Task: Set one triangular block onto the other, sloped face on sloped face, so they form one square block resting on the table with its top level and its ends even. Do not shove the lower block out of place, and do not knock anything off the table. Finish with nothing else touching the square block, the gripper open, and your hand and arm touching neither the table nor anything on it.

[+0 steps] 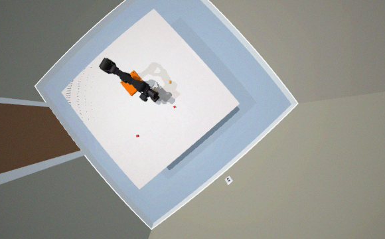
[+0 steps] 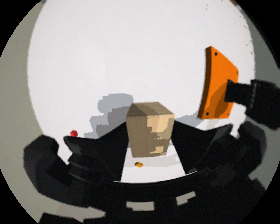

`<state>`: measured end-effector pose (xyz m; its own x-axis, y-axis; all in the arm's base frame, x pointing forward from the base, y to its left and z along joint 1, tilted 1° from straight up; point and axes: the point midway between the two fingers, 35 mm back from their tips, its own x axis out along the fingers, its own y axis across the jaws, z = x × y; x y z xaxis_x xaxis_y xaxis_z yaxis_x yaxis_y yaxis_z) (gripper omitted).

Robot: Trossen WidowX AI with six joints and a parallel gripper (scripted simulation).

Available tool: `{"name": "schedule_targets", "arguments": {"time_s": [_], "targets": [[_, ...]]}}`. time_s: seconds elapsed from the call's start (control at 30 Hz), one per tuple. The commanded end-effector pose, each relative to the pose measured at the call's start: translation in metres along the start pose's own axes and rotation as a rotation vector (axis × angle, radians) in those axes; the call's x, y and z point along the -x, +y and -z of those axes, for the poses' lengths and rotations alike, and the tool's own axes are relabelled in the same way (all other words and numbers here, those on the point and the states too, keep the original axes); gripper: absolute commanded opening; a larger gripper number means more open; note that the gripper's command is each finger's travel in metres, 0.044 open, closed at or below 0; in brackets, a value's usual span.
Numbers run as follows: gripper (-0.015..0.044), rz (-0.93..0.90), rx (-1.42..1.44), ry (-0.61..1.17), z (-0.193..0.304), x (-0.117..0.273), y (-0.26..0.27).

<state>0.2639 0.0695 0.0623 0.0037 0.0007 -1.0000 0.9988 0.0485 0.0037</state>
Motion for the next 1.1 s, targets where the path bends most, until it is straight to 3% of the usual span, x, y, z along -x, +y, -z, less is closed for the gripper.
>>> {"name": "schedule_targets", "arguments": {"time_s": [0.0,0.43,0.67,0.97,1.07], "targets": [[0.0105,0.0,0.0,0.0,0.0,0.0,0.0],[0.044,0.0,0.0,0.0,0.0,0.0,0.0],[0.044,0.0,0.0,0.0,0.0,0.002,0.0],[0.044,0.0,0.0,0.0,0.0,0.102,0.002],[0.044,0.0,0.0,0.0,0.0,0.11,0.0]]}}
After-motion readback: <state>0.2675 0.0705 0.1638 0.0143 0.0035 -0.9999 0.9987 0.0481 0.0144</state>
